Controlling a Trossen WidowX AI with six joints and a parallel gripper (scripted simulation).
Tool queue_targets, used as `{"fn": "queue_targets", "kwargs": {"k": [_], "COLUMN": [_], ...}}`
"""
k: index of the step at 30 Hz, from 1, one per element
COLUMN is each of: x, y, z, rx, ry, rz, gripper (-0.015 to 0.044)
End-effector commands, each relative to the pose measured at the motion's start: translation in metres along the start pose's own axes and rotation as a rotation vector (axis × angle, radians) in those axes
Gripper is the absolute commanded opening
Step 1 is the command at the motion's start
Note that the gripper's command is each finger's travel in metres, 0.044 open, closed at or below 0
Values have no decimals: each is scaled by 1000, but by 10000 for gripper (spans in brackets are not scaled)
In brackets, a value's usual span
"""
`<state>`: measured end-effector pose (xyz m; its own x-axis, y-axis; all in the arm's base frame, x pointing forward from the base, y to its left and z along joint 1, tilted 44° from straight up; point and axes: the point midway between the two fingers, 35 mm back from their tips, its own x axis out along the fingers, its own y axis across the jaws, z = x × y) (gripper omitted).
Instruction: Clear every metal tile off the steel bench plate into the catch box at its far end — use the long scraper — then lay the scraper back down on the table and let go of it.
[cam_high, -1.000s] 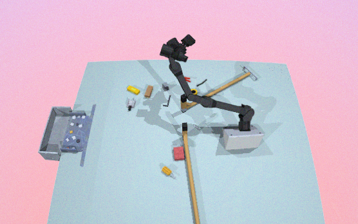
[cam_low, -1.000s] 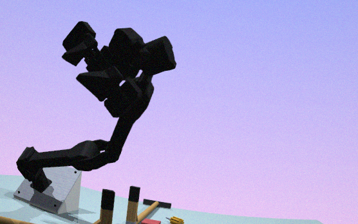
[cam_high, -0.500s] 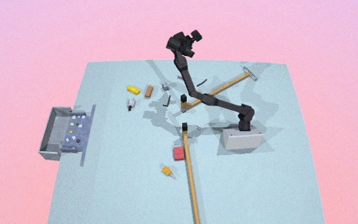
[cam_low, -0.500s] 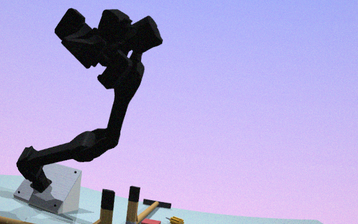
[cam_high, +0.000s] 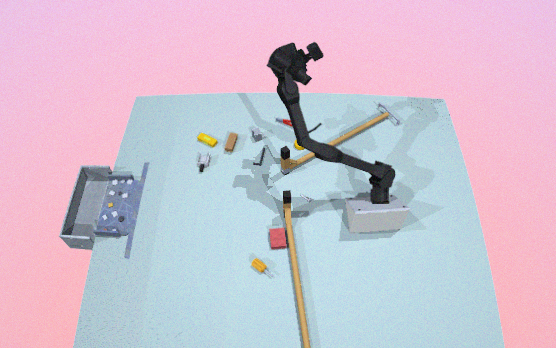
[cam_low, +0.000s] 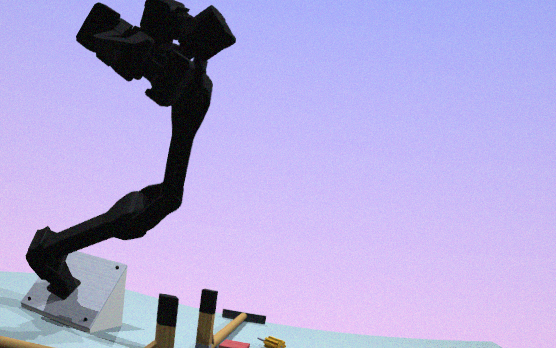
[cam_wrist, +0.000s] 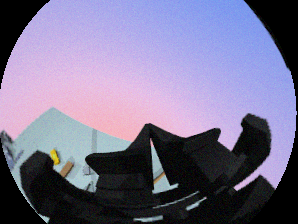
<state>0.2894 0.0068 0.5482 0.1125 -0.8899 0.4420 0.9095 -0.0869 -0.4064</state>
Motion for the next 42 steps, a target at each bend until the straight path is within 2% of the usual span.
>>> {"fn": "queue_targets", "kwargs": {"k": [1, 42], "x": [-3, -20], "y": [-15, -108], "z": [1, 1], "rx": [53, 380], "ry": [-3, -14], "rz": [-2, 35], "gripper": [0, 0]}}
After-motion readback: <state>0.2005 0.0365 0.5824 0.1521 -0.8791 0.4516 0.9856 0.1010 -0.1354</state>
